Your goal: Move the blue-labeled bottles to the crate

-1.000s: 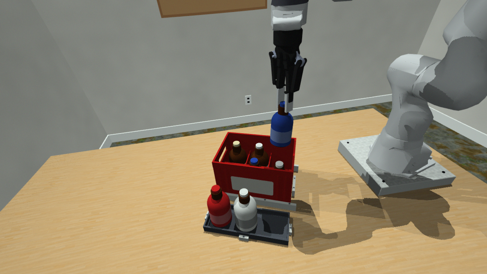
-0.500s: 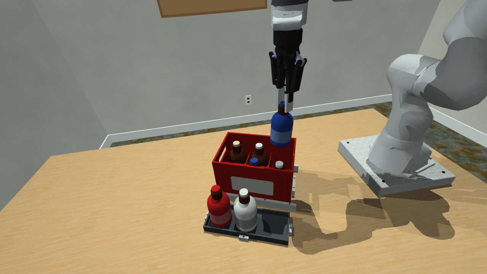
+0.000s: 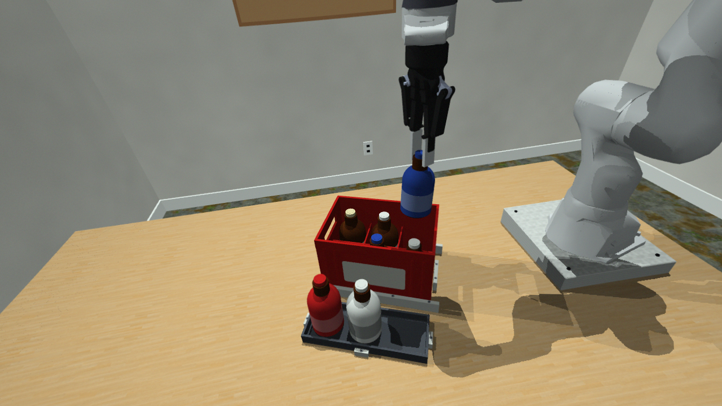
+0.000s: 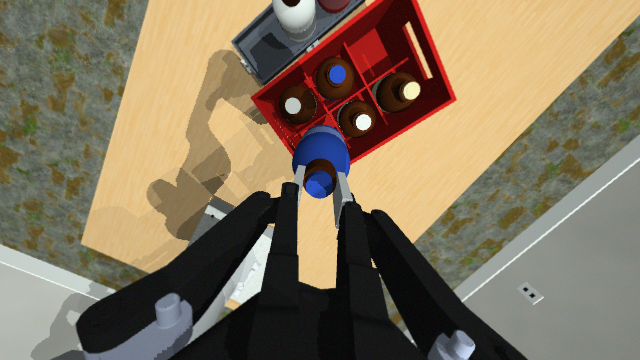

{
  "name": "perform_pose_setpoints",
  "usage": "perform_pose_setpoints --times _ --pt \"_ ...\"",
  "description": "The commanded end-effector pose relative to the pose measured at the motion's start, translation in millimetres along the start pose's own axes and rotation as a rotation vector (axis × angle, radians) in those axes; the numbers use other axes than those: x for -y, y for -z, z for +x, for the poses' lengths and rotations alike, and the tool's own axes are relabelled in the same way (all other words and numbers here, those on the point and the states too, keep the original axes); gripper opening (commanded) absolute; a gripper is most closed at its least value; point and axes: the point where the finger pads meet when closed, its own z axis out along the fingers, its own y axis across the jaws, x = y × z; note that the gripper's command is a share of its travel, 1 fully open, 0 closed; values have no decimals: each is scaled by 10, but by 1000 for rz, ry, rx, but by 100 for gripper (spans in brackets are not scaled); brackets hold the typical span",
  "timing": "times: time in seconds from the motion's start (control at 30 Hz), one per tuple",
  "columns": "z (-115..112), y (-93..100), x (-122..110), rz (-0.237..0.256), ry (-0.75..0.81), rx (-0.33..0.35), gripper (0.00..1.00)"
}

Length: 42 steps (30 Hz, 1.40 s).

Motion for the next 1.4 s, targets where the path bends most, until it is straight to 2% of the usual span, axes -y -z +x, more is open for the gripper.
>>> perform_pose_setpoints --times 0.0,1.37 --pt "1 36 -24 -6 3 -8 0" --pt "-26 5 -40 -6 3 -8 0"
